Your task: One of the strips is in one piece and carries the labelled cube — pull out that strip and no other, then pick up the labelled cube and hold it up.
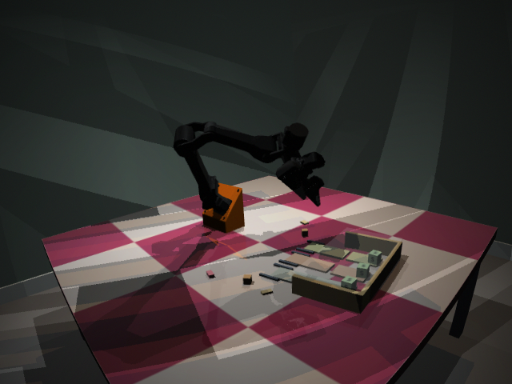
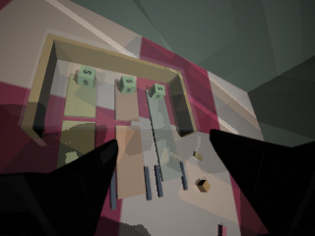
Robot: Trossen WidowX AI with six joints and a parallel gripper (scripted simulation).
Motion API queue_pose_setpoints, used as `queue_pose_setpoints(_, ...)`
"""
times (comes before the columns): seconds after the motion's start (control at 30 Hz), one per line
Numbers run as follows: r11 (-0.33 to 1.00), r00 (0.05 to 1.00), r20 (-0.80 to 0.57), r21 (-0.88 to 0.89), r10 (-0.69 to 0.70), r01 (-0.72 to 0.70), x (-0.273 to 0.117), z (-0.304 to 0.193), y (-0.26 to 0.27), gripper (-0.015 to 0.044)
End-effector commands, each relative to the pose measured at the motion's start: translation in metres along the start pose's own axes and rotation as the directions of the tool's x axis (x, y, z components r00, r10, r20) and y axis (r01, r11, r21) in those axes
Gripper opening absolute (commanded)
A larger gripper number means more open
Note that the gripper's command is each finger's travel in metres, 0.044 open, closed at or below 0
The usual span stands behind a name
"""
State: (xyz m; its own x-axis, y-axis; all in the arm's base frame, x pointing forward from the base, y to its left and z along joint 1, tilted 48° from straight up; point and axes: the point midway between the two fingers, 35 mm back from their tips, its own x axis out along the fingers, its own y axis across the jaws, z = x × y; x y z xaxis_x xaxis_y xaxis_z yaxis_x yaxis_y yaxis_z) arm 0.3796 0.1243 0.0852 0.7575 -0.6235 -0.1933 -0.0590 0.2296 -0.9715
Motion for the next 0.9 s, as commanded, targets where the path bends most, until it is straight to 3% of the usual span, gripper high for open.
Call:
queue_pose_setpoints(0.0,1.000,1.000,0.004,0.007,0.003,-0.003,-0.001,-0.001,-0.001,0.0400)
queue_pose_setpoints(0.37,0.871,0.955,0.226,0.407,0.194,-0.274,-0.053,-0.047,-0.020,0.0400)
queue_pose_setpoints(0.87,0.867,0.953,0.230,0.412,0.197,-0.279,-0.054,-0.048,-0.020,0.0400)
